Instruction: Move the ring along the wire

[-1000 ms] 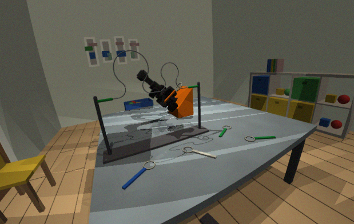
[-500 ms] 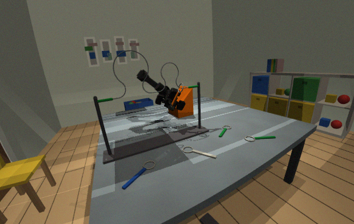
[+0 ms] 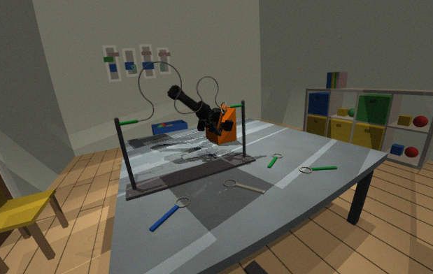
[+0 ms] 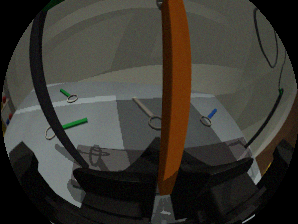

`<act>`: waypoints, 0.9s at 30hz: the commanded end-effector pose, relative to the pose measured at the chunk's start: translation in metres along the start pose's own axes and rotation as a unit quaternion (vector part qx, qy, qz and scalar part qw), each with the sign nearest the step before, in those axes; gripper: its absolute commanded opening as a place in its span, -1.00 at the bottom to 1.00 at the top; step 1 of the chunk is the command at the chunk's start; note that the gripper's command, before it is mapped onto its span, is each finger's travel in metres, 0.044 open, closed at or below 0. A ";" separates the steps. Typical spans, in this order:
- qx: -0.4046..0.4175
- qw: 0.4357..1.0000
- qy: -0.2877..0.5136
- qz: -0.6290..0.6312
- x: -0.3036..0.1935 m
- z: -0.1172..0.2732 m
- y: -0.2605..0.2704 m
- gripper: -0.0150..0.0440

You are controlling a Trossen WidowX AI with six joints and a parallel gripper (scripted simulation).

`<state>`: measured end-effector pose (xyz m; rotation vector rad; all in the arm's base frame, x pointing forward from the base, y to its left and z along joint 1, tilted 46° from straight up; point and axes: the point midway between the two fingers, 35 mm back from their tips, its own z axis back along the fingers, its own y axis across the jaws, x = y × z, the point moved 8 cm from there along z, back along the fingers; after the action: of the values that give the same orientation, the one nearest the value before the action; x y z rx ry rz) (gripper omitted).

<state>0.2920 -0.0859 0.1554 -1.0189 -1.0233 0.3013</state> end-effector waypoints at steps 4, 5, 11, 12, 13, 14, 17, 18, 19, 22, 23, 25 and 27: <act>0.016 0.999 0.006 -0.030 0.001 0.003 0.015 -1.00; 0.017 0.999 0.006 -0.033 0.001 0.004 0.016 -1.00; 0.022 0.999 0.007 -0.043 0.002 0.005 0.024 -1.00; 0.023 0.999 0.007 -0.044 0.002 0.005 0.025 -1.00; 0.023 0.999 0.007 -0.045 0.002 0.006 0.027 -1.00; 0.023 0.999 0.007 -0.046 0.002 0.006 0.028 -1.00; 0.024 0.999 0.008 -0.047 0.002 0.006 0.031 -1.00; 0.024 0.999 0.008 -0.048 0.002 0.007 0.032 -1.00; 0.025 0.999 0.008 -0.048 0.002 0.007 0.033 -1.00; 0.025 0.998 0.008 -0.049 0.003 0.007 0.036 -1.00; 0.025 0.998 0.008 -0.049 0.003 0.008 0.037 -1.00; 0.025 0.998 0.008 -0.049 0.003 0.008 0.039 -1.00; 0.025 0.998 0.008 -0.049 0.003 0.008 0.041 -1.00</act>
<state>0.2963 -0.0605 0.1272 -0.9238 -1.0409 0.2414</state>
